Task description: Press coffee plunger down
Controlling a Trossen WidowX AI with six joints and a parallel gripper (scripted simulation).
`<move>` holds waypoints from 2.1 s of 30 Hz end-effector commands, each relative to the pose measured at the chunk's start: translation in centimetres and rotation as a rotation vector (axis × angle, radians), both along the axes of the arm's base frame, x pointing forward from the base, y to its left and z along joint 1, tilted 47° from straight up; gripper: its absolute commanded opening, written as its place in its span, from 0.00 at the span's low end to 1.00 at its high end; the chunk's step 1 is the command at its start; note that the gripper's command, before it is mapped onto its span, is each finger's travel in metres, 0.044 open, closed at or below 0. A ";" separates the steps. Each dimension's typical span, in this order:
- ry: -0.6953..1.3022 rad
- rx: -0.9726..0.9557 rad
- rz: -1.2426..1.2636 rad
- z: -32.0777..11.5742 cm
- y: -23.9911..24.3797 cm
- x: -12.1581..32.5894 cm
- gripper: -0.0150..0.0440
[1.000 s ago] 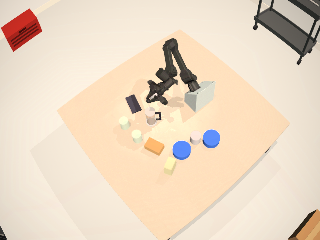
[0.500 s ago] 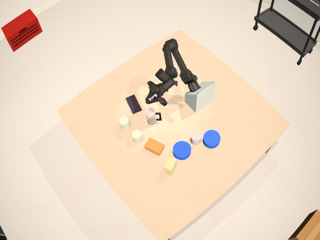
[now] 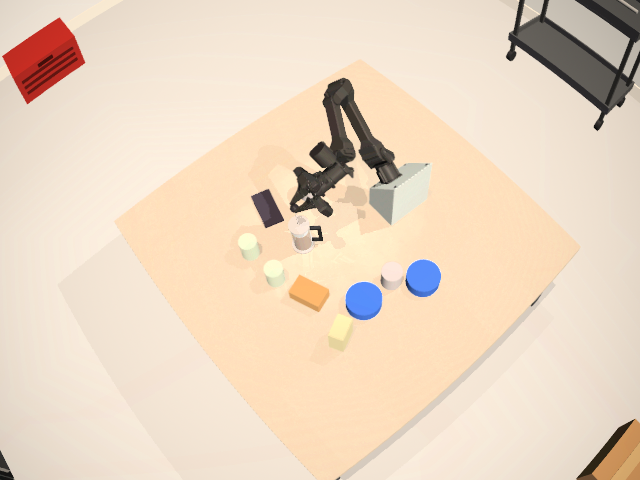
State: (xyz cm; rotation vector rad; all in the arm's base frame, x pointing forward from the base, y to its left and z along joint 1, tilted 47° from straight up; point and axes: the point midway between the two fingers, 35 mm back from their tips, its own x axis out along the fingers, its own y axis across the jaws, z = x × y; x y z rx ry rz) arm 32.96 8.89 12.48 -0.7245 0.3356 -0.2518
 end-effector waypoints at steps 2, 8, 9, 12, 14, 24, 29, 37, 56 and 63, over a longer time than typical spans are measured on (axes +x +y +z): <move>0.039 -0.025 -0.020 -2.0 -1.6 -0.1 0.45; 0.039 -0.025 -0.019 -2.7 -2.2 0.1 0.45; 0.039 -0.025 -0.019 -2.8 -2.3 0.2 0.45; 0.039 -0.025 -0.019 -3.2 -2.7 0.3 0.45; 0.039 -0.026 -0.019 -3.4 -2.9 0.4 0.45; 0.036 -0.028 -0.018 -4.5 -4.1 0.7 0.45; 0.033 -0.031 -0.018 -5.0 -4.7 1.0 0.45; 0.029 -0.034 -0.017 -5.5 -5.4 1.7 0.45; 0.028 -0.034 -0.018 -5.5 -5.2 2.2 0.45; 0.028 -0.034 -0.017 -5.5 -5.1 2.3 0.45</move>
